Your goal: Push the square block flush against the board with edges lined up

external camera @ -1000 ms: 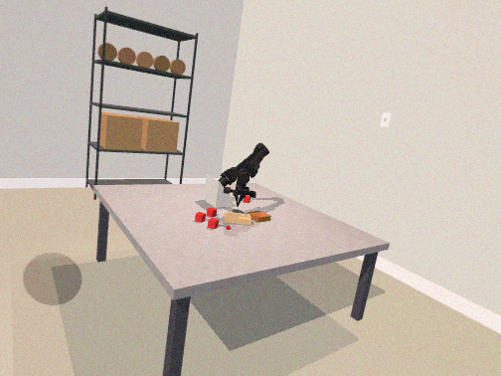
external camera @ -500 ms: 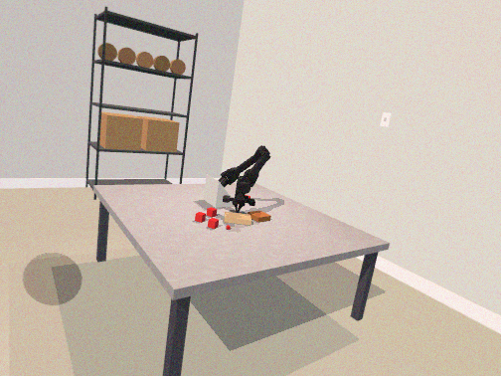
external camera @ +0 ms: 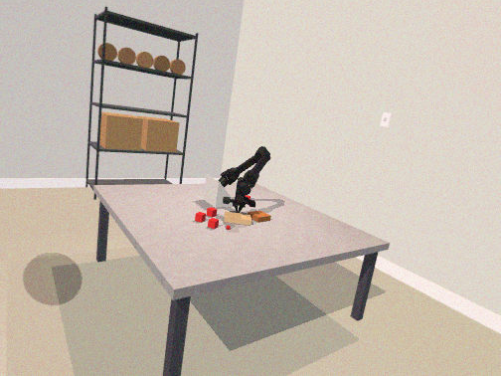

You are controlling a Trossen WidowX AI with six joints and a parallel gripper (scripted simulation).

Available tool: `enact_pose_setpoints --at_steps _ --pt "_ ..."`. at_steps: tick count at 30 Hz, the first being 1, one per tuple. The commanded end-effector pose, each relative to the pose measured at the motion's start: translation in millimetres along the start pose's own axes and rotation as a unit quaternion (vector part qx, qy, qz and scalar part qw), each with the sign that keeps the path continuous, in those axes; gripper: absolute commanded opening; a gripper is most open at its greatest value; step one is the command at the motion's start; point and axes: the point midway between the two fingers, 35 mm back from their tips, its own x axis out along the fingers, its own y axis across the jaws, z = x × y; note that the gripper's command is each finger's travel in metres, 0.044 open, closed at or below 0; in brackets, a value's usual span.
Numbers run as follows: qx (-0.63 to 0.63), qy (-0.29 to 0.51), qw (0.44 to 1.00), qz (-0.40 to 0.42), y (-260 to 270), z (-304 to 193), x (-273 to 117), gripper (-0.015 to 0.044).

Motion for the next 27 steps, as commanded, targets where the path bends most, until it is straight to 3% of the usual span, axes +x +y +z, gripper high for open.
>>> enact_pose_setpoints --at_steps 1,27 --pt "0.002 0.000 1.000 0.002 0 9 0 0.0000" --pt "0.001 -0.001 1.000 0.002 -1 44 0 0.0000"
